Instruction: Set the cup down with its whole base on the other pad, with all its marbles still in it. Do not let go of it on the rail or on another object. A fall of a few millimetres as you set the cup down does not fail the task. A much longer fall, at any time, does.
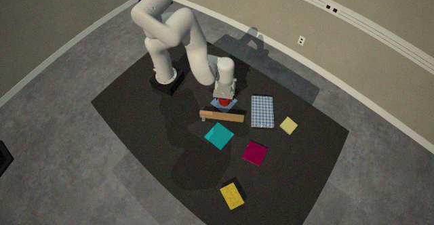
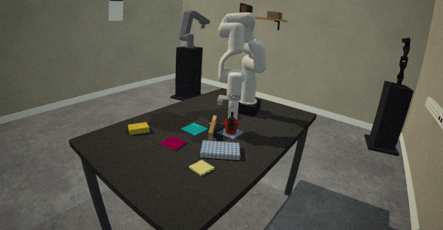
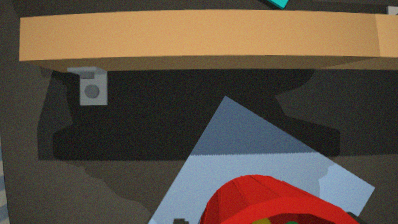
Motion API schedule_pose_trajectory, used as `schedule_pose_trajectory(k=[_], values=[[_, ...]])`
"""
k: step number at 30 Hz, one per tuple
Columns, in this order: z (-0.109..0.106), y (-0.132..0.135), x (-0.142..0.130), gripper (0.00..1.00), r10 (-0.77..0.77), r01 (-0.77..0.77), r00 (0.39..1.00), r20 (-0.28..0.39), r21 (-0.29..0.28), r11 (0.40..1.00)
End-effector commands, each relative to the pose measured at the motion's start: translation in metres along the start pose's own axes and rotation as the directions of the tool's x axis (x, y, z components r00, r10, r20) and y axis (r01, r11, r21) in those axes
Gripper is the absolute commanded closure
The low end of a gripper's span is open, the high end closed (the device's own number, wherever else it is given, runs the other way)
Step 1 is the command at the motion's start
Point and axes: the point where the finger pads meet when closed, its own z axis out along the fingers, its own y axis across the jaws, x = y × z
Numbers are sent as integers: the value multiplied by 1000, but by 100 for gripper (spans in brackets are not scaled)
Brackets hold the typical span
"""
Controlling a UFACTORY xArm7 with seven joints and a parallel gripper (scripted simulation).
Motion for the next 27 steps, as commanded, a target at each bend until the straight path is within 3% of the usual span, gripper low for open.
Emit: schedule_pose_trajectory(k=[1,27], values=[[-3,-2,1,15,0,0,1000,-2,4,1000],[-59,-1,0,15,0,0,1000,-2,4,1000]])
